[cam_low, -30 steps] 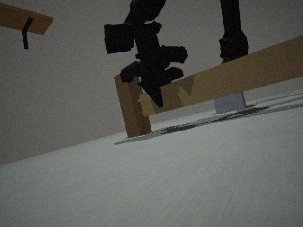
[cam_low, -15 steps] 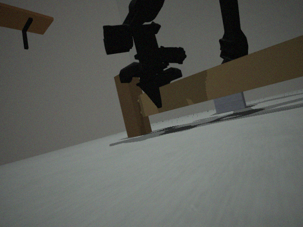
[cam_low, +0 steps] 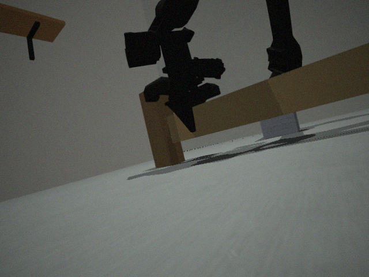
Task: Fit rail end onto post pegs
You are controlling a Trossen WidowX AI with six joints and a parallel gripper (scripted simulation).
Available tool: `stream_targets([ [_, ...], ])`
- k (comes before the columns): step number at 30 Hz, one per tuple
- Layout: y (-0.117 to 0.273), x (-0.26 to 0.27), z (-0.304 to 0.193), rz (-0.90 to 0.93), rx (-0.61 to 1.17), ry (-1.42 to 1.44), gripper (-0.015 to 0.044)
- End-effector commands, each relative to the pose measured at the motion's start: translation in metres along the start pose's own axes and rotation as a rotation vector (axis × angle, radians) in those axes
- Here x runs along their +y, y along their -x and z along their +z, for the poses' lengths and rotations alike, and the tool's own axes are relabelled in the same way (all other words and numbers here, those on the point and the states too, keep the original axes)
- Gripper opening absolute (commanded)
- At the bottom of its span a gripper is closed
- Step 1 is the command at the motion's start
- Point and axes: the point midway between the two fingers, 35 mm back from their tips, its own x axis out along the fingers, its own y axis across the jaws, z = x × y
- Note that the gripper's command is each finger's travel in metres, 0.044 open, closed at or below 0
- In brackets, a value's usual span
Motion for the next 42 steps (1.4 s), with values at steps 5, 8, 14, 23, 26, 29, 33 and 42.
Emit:
stream_targets([
  [5, 0.0032, -0.0018, -0.0046, -0.009, 0.006, 0.002, 0.0],
  [8, 0.0032, -0.0018, -0.0054, -0.009, 0.006, 0.002, 0.0],
  [14, 0.0033, -0.0018, -0.0071, -0.009, 0.006, 0.002, 0.0],
  [23, 0.0002, -0.0001, -0.0058, 0.0, 0.0, 0.0, 0.0026],
  [26, 0.0002, -0.0001, -0.0058, 0.0, 0.0, 0.0, 0.0105],
  [29, 0.0002, -0.0001, -0.0058, 0.0, 0.0, 0.0, 0.0184],
  [33, 0.0002, -0.0001, -0.0058, 0.0, 0.0, 0.0, 0.0289],
  [42, 0.0002, -0.0001, -0.0058, 0.0, 0.0, 0.0, 0.044],
])
